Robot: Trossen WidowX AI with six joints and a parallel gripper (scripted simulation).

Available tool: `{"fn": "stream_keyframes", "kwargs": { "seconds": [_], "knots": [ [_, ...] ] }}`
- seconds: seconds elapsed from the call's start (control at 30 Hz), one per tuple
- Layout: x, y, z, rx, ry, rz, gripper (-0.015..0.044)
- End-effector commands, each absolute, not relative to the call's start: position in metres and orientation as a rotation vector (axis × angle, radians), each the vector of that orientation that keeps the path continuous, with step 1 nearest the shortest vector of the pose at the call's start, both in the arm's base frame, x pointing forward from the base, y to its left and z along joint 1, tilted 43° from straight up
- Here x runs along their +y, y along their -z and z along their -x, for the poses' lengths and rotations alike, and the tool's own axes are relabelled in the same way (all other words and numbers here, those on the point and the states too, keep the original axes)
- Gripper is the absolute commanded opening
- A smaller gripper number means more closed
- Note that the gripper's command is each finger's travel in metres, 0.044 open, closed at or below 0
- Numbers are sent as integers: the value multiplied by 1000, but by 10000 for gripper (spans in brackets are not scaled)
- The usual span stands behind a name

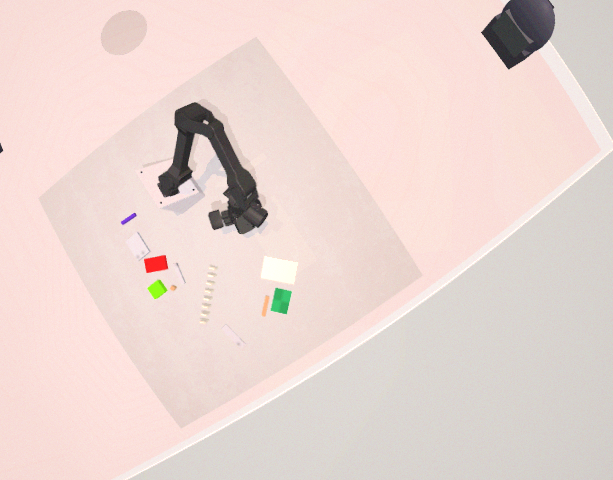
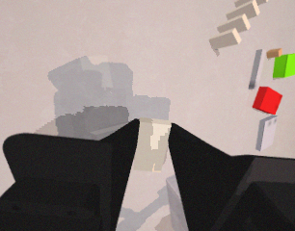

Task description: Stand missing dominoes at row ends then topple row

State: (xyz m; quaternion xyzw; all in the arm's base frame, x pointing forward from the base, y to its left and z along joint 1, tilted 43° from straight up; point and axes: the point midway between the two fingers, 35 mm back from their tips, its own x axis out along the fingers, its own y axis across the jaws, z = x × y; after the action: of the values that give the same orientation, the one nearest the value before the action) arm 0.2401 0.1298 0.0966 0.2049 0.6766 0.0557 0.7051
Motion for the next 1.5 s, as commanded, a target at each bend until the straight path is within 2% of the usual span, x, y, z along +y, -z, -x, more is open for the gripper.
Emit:
{"fn": "stream_keyframes", "kwargs": {
  "seconds": [0.0,0.7,1.47],
  "knots": [
    [130,-90,-240,1448,-64,-414,107],
    [142,-80,-246,1009,151,-342,107],
    [152,-112,-230,450,205,-586,107]
  ]
}}
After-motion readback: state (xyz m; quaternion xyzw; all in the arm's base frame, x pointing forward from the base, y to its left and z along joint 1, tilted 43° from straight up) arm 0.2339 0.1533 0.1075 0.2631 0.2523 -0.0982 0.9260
